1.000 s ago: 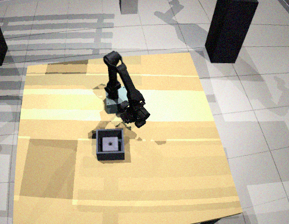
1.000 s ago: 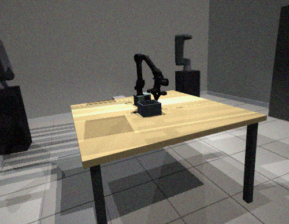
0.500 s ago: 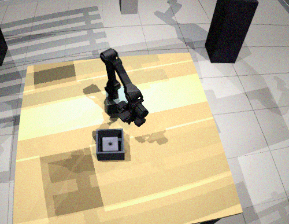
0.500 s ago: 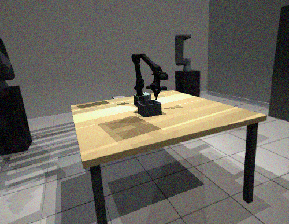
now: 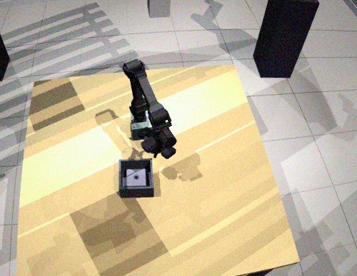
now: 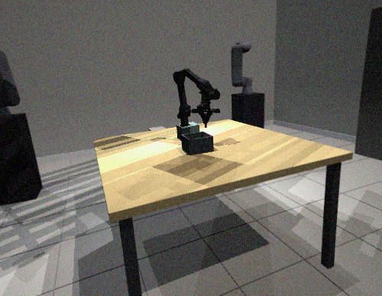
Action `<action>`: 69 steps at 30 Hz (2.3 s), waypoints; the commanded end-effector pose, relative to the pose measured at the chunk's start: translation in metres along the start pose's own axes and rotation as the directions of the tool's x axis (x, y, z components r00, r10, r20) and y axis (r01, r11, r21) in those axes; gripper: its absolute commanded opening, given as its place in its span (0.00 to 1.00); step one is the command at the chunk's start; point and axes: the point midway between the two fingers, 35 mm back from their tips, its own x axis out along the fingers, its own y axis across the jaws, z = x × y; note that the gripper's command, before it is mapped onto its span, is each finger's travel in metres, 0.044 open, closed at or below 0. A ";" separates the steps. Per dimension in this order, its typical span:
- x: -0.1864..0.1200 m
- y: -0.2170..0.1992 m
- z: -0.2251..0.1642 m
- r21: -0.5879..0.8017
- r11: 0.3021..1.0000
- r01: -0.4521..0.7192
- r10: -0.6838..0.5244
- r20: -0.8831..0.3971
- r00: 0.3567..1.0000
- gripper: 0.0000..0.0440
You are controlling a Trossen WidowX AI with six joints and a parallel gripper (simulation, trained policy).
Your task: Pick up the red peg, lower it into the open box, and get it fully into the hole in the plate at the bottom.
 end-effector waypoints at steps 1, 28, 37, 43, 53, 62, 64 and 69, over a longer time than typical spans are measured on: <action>-0.003 0.001 0.017 0.012 1.000 -0.004 0.004 0.009 1.000 0.00; 0.038 -0.009 0.104 0.183 0.983 -0.014 0.017 -0.014 1.000 0.02; 0.065 -0.011 0.111 0.200 0.980 0.009 0.002 -0.055 0.998 0.03; 0.085 -0.015 0.110 0.178 0.983 0.037 -0.023 -0.082 0.996 0.28; 0.095 -0.012 0.119 0.159 0.986 0.052 -0.037 -0.099 0.994 0.50; 0.097 -0.004 0.142 0.137 0.990 0.038 -0.027 -0.081 0.996 0.87; 0.097 -0.003 0.148 0.135 0.990 0.036 -0.026 -0.074 0.997 0.95; 0.096 0.001 0.167 0.148 0.989 0.008 -0.004 -0.029 1.000 1.00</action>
